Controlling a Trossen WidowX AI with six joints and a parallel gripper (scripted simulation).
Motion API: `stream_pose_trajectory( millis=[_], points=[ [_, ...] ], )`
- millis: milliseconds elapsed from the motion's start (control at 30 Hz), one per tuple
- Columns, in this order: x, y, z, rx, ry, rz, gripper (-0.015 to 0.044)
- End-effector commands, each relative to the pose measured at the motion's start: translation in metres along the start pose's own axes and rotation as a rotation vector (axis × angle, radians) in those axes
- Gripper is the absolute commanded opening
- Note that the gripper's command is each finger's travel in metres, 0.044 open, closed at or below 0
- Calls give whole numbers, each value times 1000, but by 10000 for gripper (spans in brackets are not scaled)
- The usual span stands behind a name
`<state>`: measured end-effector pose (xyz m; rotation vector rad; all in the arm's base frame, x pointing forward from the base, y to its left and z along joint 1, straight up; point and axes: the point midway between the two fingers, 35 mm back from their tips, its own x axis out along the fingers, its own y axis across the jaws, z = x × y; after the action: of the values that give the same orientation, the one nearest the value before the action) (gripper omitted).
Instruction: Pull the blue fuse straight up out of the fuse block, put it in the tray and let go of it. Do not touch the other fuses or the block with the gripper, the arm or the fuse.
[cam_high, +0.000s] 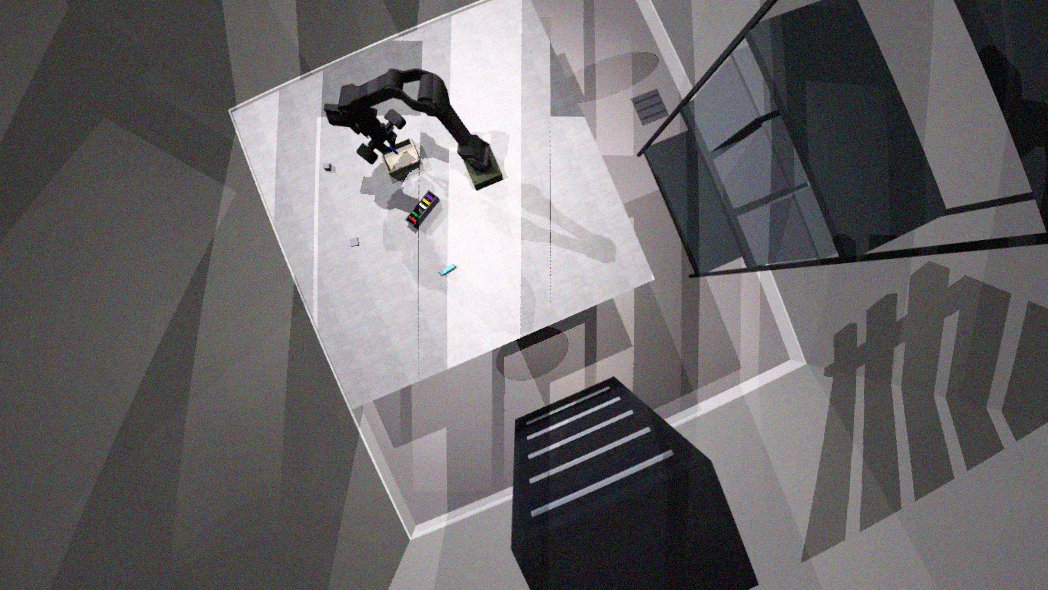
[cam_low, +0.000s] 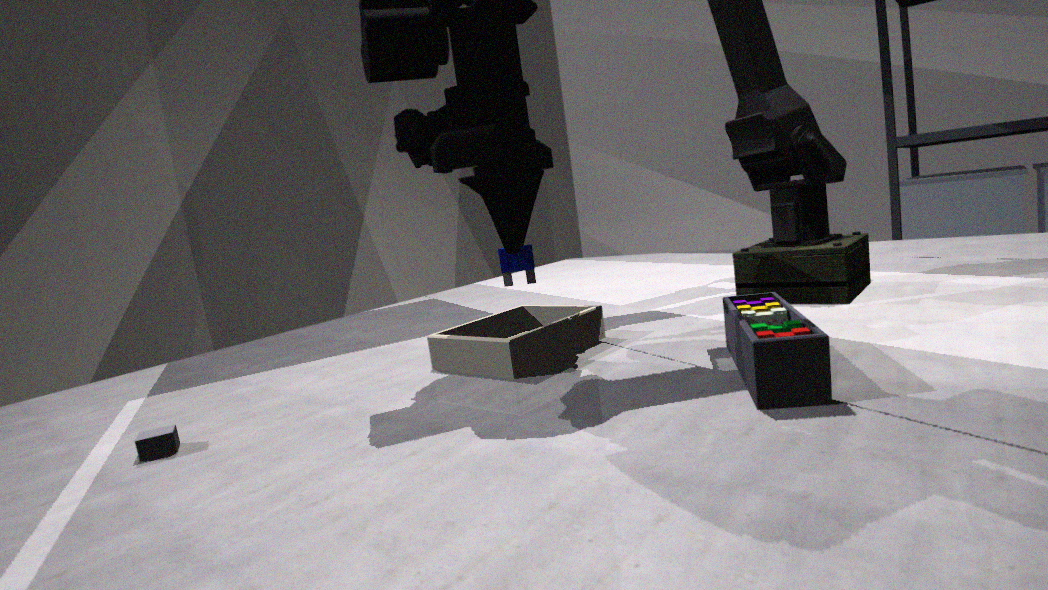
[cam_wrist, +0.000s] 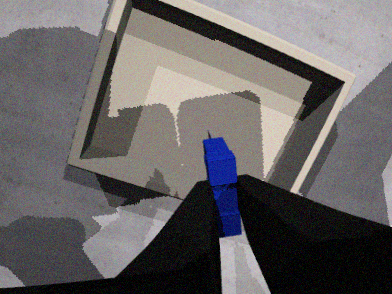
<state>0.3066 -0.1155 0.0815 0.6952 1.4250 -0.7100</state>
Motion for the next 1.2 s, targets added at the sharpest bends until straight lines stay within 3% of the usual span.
stream_pose_trajectory(
  millis=[0,1000,1167],
  points=[
    [-2,-7,8,-6,-4,6,0],
    [38,-6,8,-6,-4,6,0],
    [35,-6,10,-1,-9,5,131]
  ],
)
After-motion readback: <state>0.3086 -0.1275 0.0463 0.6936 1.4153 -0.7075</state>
